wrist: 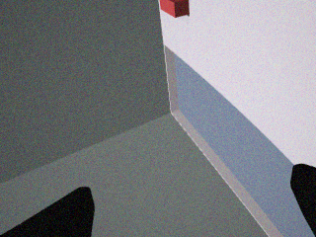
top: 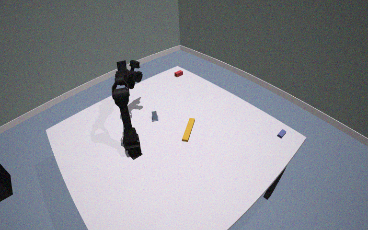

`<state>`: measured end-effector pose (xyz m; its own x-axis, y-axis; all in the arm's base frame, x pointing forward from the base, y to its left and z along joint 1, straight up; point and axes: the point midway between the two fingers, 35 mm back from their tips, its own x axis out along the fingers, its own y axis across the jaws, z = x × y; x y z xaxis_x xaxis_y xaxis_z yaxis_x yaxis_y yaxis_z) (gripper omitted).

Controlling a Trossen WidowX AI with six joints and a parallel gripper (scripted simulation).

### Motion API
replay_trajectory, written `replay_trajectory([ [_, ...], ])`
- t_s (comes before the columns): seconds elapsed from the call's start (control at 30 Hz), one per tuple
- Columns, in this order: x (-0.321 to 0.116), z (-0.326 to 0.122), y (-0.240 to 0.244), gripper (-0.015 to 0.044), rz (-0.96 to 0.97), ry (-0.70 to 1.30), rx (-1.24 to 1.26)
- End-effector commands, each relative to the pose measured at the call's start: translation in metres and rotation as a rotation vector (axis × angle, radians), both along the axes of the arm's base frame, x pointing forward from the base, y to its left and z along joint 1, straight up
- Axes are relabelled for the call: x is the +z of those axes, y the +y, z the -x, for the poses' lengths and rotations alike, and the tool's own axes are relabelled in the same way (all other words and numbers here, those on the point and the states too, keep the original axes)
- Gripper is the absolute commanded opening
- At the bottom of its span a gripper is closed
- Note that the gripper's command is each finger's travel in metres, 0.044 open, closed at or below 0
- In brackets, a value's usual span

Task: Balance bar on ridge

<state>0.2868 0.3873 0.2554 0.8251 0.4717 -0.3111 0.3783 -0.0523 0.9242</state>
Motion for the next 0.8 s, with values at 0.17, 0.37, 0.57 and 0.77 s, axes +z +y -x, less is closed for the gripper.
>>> replay_trajectory([
  [0.17, -0.008, -0.014, -0.012, 0.0315, 0.078, -0.005, -0.004],
  [0.37, -0.023, -0.041, -0.037, 0.0315, 0.241, -0.009, -0.003],
  [0.57, -0.037, -0.066, -0.065, 0.0315, 0.439, -0.012, 0.014],
  [0.77, -0.050, -0.086, -0.092, 0.0315, 0.627, -0.003, 0.057],
])
